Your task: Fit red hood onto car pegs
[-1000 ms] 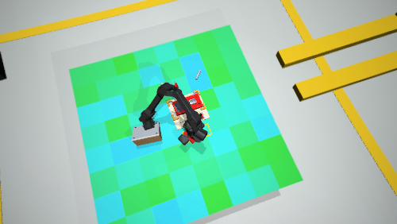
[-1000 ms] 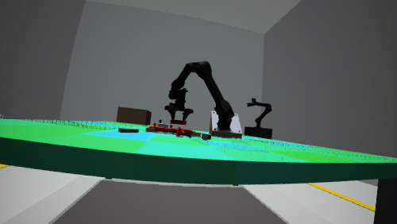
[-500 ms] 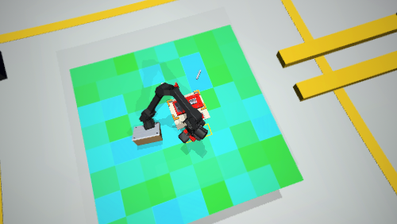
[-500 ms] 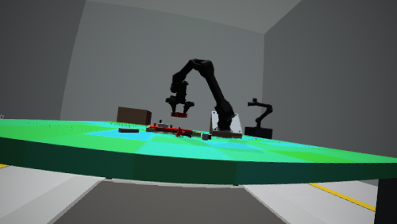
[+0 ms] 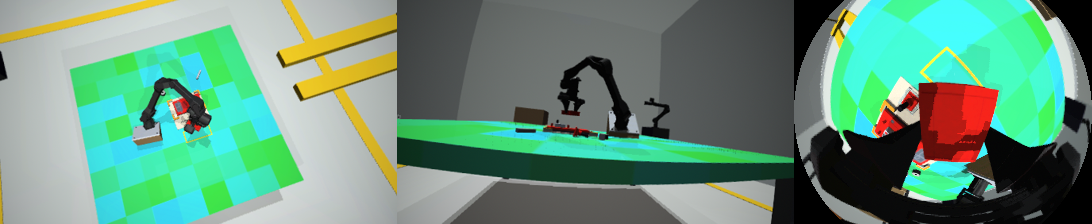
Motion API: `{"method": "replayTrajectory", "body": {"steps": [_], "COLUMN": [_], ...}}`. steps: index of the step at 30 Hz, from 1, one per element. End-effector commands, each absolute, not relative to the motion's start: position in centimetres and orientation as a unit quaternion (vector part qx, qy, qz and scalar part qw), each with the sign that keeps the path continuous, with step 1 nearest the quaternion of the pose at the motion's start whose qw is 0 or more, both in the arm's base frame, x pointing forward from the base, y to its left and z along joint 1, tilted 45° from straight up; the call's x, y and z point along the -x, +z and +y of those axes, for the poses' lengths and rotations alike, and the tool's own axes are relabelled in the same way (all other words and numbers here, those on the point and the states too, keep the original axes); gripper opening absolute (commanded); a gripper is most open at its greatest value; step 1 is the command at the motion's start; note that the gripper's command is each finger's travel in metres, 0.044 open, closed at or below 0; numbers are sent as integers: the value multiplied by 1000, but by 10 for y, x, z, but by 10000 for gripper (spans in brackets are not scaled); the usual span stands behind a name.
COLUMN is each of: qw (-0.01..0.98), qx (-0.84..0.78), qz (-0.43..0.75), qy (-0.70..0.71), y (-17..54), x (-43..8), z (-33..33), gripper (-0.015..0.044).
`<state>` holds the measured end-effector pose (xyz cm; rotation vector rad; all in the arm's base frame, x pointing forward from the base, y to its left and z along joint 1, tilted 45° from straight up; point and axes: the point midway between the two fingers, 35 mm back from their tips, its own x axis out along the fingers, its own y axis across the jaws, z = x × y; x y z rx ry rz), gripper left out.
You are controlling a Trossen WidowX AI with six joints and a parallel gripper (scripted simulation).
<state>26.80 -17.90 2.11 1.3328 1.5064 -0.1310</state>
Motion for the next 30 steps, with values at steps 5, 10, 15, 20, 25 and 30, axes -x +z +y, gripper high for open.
{"method": "replayTrajectory", "body": {"steps": [5,10,15,20,25,30], "qw": [605,644,677,705,717,717], "qx": [-486,-434,-381,-325,-298,-298], "qz": [630,625,614,599,589,589], "qy": [26,81,137,195,223,223], "y": [63,89,115,141,154,152], "x": [-296,-309,-318,-324,-326,-328], "z": [-148,-123,-96,-68,-54,-56], "gripper": [0,0,0,0,0,0]}}
